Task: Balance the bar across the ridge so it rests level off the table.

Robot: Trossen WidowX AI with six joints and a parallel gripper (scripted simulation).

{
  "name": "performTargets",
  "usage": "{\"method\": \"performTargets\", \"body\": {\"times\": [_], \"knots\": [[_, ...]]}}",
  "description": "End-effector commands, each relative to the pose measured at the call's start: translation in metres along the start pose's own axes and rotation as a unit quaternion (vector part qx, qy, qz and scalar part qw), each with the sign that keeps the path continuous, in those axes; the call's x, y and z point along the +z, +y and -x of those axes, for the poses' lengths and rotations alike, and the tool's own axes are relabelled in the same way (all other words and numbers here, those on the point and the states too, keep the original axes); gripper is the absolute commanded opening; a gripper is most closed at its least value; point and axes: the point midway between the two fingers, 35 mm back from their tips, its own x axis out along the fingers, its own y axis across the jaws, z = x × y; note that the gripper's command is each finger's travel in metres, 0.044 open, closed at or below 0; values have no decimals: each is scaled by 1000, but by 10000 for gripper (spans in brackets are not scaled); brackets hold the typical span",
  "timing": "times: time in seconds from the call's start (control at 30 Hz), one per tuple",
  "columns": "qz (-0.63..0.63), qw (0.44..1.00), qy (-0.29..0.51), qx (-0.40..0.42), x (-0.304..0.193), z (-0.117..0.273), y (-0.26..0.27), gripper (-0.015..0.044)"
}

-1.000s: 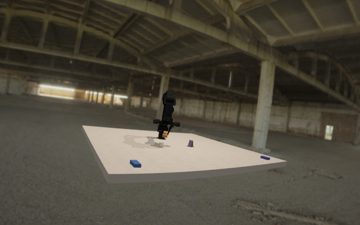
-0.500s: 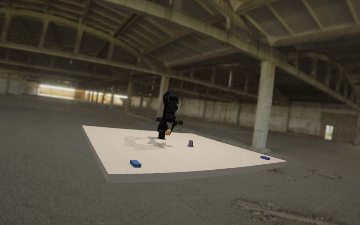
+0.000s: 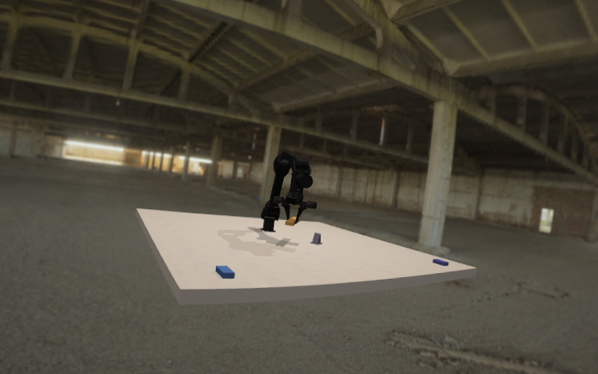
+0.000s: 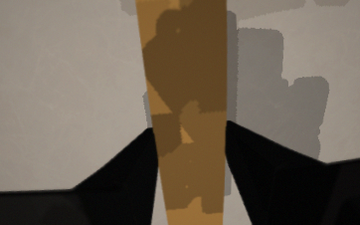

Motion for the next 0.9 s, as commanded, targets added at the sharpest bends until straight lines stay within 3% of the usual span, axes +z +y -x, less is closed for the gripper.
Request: {"method": "performTargets", "body": {"times": [0.0, 0.87], "knots": [[-22, 1000, -6, 2, -11, 4, 14, 0], [-140, 990, -2, 5, -86, 4, 82, 0]]}}
